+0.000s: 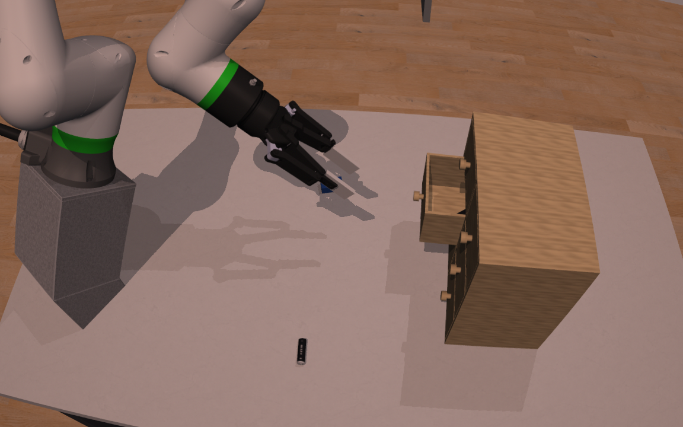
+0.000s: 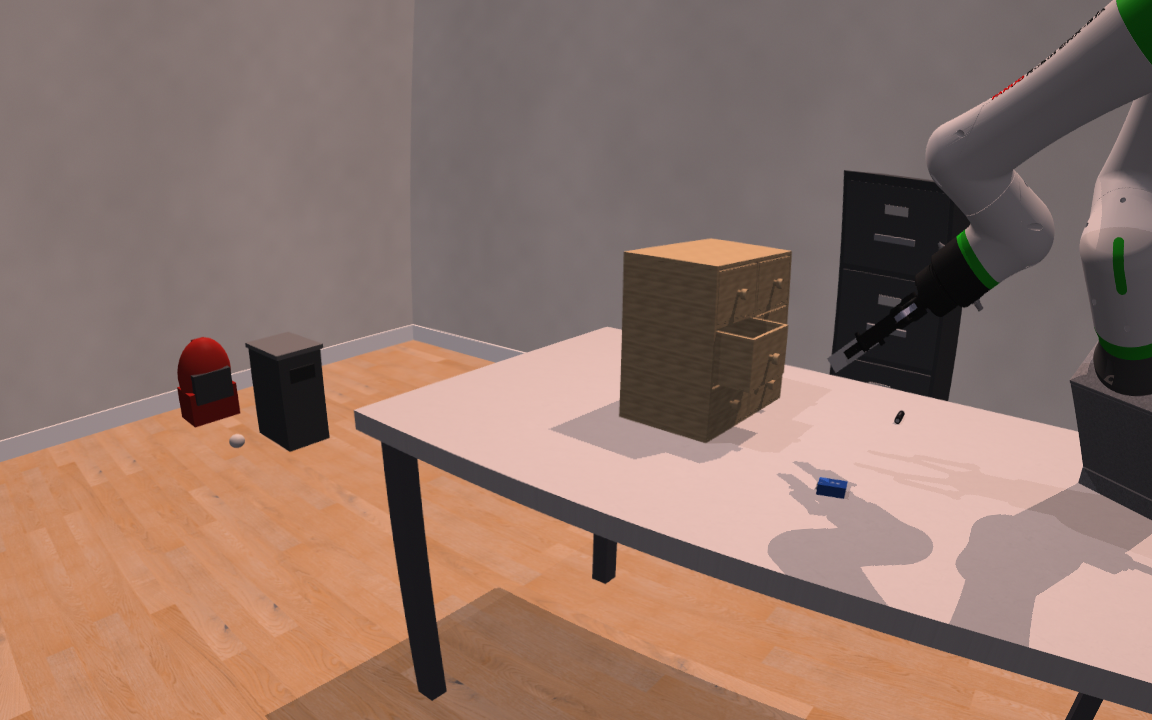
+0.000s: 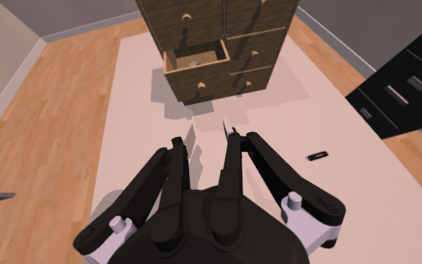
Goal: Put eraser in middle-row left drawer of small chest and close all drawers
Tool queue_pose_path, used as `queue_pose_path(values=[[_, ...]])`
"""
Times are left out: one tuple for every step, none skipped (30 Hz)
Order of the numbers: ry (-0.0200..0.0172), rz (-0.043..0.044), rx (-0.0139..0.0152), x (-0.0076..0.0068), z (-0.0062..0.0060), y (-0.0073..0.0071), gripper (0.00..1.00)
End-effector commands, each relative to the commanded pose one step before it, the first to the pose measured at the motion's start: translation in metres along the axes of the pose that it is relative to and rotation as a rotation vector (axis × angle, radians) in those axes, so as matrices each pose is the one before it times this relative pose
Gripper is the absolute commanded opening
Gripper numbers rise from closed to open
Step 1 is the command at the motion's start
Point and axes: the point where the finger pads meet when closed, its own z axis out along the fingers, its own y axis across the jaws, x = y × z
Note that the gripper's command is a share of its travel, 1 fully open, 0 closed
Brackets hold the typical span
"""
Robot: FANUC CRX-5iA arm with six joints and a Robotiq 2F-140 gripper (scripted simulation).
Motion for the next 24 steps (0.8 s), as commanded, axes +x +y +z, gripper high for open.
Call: queue_pose_path(values=[[0.04789, -0.00376, 0.05581, -0.00206, 0.0005, 0.00129, 0.0], [0.0, 0.0, 0.0, 0.0, 0.0, 0.0, 0.0], [0.0, 0.0, 0.0, 0.0, 0.0, 0.0, 0.0], [0.0, 0.0, 0.0, 0.0, 0.0, 0.0, 0.0], [0.0, 0.0, 0.0, 0.0, 0.0, 0.0, 0.0], [0.0, 0.0, 0.0, 0.0, 0.0, 0.0, 0.0], [0.0, 0.0, 0.0, 0.0, 0.0, 0.0, 0.0], [0.0, 0.0, 0.0, 0.0, 0.0, 0.0, 0.0], [0.0, 0.0, 0.0, 0.0, 0.0, 0.0, 0.0], [0.0, 0.0, 0.0, 0.0, 0.0, 0.0, 0.0], [0.0, 0.0, 0.0, 0.0, 0.00001, 0.0, 0.0], [0.0, 0.0, 0.0, 0.00003, 0.00007, 0.0, 0.0], [0.0, 0.0, 0.0, 0.00008, 0.00018, 0.0, 0.0], [0.0, 0.0, 0.00001, 0.00014, 0.00033, 0.0, 0.0], [0.0, 0.0, 0.00001, 0.00022, 0.00051, 0.0, 0.0], [0.0, 0.0, 0.0, 0.00031, 0.00072, 0.0, 0.0], [0.0, 0.0, 0.0, 0.0004, 0.00094, 0.0, 0.0], [0.0, 0.0, -0.00001, 0.00049, 0.00118, 0.00001, 0.0], [0.0, 0.0, 0.0, 0.00061, 0.00143, 0.0, 0.0], [0.0, 0.0, 0.00001, 0.00071, 0.00168, 0.0, 0.0], [0.0, 0.0, -0.00002, 0.0008, 0.00191, 0.00001, 0.0], [0.0, 0.0, 0.00002, 0.00093, 0.00217, -0.00001, 0.0], [0.0, 0.0, -0.00002, 0.001, 0.00238, 0.00001, 0.0], [0.0, 0.0, 0.00002, 0.00111, 0.00261, -0.00001, 0.0]])
